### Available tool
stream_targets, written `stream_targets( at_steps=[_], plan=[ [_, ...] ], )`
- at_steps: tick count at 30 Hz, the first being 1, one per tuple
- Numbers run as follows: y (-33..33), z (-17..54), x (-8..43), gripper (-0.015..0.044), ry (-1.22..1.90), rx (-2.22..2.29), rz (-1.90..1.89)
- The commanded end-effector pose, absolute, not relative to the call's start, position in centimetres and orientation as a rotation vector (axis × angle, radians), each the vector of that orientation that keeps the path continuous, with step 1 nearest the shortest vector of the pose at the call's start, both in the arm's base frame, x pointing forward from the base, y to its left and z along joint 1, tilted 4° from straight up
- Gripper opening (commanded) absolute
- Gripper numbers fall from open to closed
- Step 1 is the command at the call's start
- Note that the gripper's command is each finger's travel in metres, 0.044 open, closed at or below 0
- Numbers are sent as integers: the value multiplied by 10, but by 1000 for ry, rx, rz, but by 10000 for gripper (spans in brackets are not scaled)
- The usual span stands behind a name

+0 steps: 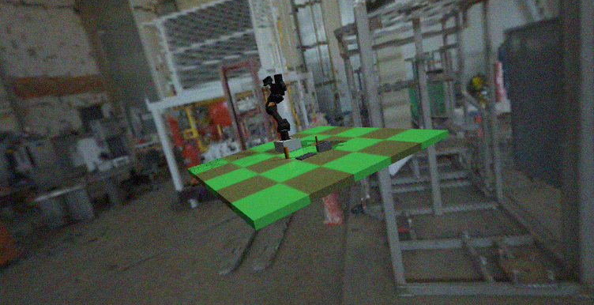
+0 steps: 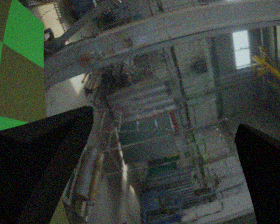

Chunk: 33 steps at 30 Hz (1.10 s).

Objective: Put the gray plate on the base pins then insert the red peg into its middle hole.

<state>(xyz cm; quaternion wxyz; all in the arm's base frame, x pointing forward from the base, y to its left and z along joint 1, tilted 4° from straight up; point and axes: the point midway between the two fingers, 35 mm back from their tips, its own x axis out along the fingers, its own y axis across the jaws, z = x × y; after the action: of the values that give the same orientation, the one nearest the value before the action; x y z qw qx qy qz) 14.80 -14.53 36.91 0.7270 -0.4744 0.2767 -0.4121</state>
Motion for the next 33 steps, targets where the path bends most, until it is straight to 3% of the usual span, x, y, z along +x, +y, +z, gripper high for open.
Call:
stream_targets(
  at_steps=[1,9,19,33],
  plan=[
    [-145,369,148,426,610,-1046,-909],
    [-121,337,239,440,754,-1169,-464],
    [-55,247,337,440,974,-1185,217],
    [51,113,364,440,1274,-948,1025]
  ],
)
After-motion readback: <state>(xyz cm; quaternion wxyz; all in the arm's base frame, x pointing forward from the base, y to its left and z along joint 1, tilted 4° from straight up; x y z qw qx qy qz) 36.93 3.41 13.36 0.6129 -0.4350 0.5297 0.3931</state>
